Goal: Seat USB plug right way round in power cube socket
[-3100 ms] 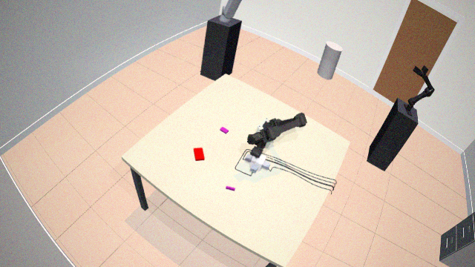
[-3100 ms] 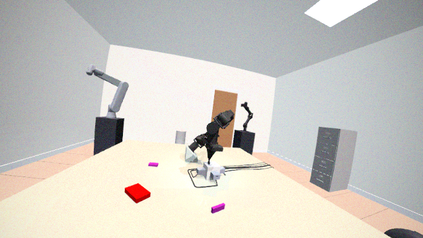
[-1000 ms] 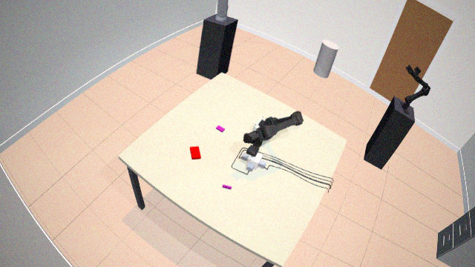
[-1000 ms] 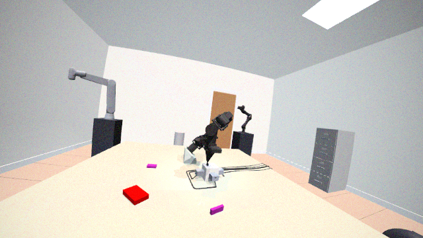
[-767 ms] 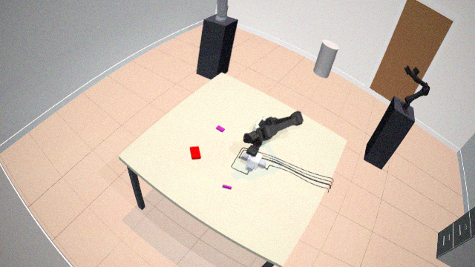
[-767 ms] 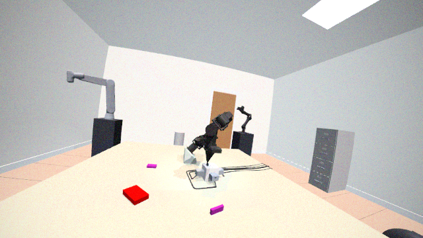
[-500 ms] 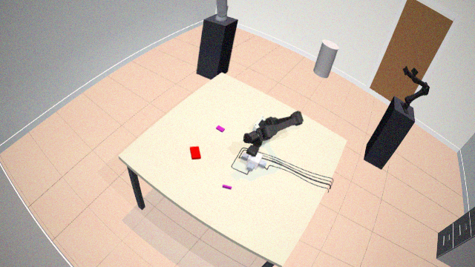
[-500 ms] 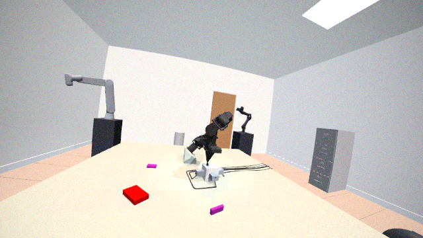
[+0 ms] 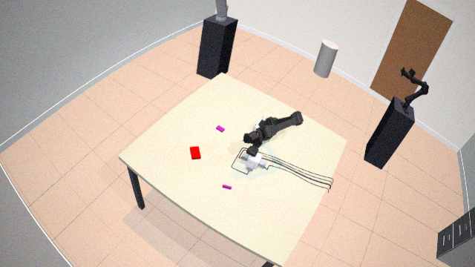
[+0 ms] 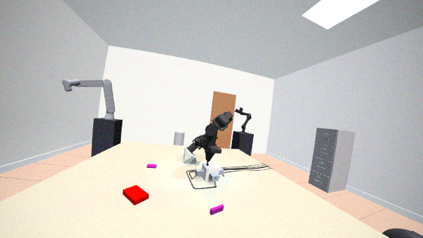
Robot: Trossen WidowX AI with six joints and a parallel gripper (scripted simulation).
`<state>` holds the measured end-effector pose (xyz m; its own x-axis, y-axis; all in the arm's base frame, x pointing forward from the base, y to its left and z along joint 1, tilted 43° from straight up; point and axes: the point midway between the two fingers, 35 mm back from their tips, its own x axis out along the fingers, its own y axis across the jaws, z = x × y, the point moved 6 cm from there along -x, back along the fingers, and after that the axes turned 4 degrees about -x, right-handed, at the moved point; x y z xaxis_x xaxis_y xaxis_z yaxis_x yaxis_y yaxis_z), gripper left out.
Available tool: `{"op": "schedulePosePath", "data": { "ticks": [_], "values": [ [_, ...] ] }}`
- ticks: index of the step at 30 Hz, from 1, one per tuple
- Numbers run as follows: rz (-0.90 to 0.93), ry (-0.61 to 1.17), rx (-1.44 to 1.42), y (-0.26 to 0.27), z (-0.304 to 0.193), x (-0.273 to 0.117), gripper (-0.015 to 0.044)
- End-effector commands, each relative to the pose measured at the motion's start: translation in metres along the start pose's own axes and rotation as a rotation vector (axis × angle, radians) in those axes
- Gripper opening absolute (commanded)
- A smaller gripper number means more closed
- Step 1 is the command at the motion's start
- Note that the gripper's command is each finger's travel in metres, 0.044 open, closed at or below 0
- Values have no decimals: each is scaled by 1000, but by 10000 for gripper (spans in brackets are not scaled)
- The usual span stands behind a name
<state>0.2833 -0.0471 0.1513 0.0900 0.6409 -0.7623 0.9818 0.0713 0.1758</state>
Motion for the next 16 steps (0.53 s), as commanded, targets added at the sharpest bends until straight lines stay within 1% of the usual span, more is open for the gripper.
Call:
{"op": "schedulePosePath", "data": {
  "ticks": [1, 16],
  "values": [
    [1, 0, 1, 0, 0, 0, 95],
    [0, 0, 0, 0, 1, -11, 95]
  ]
}}
